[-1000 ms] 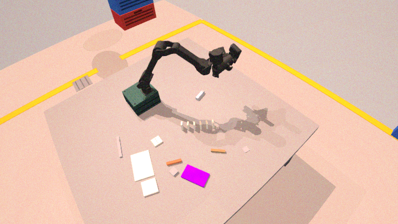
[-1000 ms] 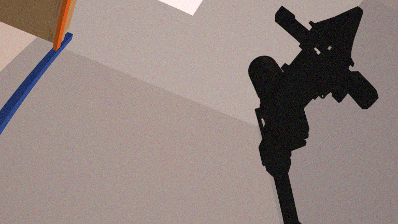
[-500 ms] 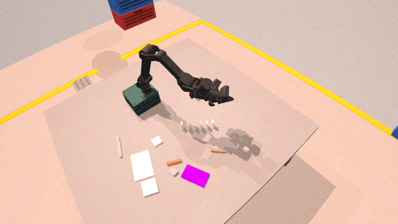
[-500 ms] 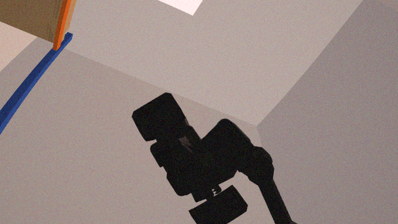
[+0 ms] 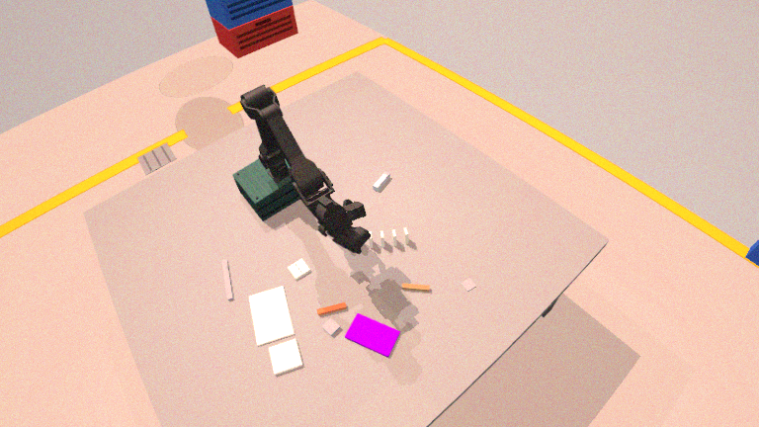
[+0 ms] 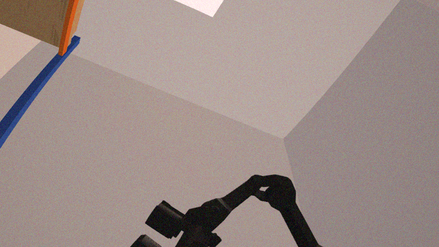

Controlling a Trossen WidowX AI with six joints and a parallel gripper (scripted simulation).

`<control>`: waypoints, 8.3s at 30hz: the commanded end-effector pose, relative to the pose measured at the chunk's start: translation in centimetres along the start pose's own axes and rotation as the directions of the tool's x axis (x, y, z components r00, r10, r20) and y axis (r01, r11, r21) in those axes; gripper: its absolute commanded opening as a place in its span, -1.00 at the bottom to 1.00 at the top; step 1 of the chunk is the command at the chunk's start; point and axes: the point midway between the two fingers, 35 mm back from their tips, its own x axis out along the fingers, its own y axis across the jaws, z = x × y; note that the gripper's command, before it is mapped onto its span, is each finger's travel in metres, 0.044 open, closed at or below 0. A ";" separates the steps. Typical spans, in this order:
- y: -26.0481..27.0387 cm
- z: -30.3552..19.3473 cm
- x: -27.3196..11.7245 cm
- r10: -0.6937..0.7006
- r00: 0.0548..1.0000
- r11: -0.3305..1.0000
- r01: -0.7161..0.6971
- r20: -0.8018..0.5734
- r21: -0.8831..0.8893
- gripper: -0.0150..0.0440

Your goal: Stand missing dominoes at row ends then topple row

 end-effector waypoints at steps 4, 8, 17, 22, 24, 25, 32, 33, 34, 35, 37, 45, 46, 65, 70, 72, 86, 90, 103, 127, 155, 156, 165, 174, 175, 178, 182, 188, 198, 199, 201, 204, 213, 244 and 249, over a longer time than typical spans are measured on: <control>8.8 -7.1 -3.6 0.287 0.945 0.956 -0.274 -0.158 0.100 -0.49; 13.8 -9.5 -6.3 0.451 0.872 0.891 -0.426 -0.189 0.159 -0.49; 14.6 -9.8 -6.8 0.477 0.858 0.877 -0.450 -0.191 0.168 -0.49; 14.6 -9.8 -6.8 0.477 0.858 0.877 -0.450 -0.191 0.168 -0.49; 14.6 -9.8 -6.8 0.477 0.858 0.877 -0.450 -0.191 0.168 -0.49; 14.6 -9.8 -6.8 0.477 0.858 0.877 -0.450 -0.191 0.168 -0.49; 14.6 -9.8 -6.8 0.477 0.858 0.877 -0.450 -0.191 0.168 -0.49; 14.6 -9.8 -6.8 0.477 0.858 0.877 -0.450 -0.191 0.168 -0.49; 14.6 -9.8 -6.8 0.477 0.858 0.877 -0.450 -0.191 0.168 -0.49; 14.6 -9.8 -6.8 0.477 0.858 0.877 -0.450 -0.191 0.168 -0.49; 14.6 -9.8 -6.8 0.477 0.858 0.877 -0.450 -0.191 0.168 -0.49; 14.6 -9.8 -6.8 0.477 0.858 0.877 -0.450 -0.191 0.168 -0.49; 14.6 -9.8 -6.8 0.477 0.858 0.877 -0.450 -0.191 0.168 -0.49; 19.2 -10.8 -0.2 0.478 0.858 0.877 -0.451 -0.191 0.168 -0.49; 18.8 -10.9 -0.1 0.478 0.858 0.877 -0.451 -0.191 0.168 -0.49; 18.5 -11.0 0.1 0.477 0.858 0.877 -0.450 -0.191 0.168 -0.49; 16.5 -11.4 1.1 0.476 0.859 0.878 -0.449 -0.191 0.168 -0.49; 13.4 -10.9 -1.7 0.472 0.861 0.880 -0.445 -0.191 0.168 -0.49; 10.0 -10.3 -4.5 0.473 0.860 0.808 -0.337 -0.191 0.483 -0.05; 8.5 -11.0 -3.8 0.472 0.860 -0.058 0.247 -0.192 0.967 1.00; 12.2 -12.7 3.1 0.473 0.860 -0.058 0.248 -0.192 0.967 1.00; 12.2 -12.7 3.1 0.473 0.860 -0.058 0.248 -0.192 0.967 1.00; 12.2 -12.7 3.1 0.473 0.860 -0.058 0.248 -0.192 0.967 0.47; 12.2 -12.7 3.1 0.473 0.860 -0.058 0.248 -0.192 0.967 -0.13; 12.2 -12.7 3.1 0.473 0.860 -0.058 0.248 -0.192 0.967 -0.13; 12.2 -12.7 3.1 0.473 0.860 -0.058 0.248 -0.192 0.967 -0.13; 12.1 -12.7 2.9 0.473 0.860 -0.058 0.248 -0.192 0.967 -0.13; 8.4 -11.8 -2.0 0.472 0.861 -0.058 0.248 -0.192 0.967 -0.13; 2.7 -10.4 -9.9 0.471 0.861 -0.059 0.248 -0.192 0.967 -0.13; 2.7 -10.4 -9.9 0.471 0.861 -0.059 0.248 -0.192 0.967 -0.13; 2.5 -10.3 -9.8 0.470 0.861 -0.048 0.242 -0.192 0.969 -0.13; 0.3 -8.8 -8.4 0.469 0.862 0.102 0.161 -0.191 0.982 -0.13; -1.9 -7.0 -6.7 0.465 0.865 0.259 0.071 -0.189 0.963 -0.13; -3.2 -10.5 1.3 0.018 0.998 0.123 0.063 -0.066 0.990 -0.13; -3.3 -11.0 1.9 -0.069 0.996 0.100 0.059 -0.052 0.993 -0.13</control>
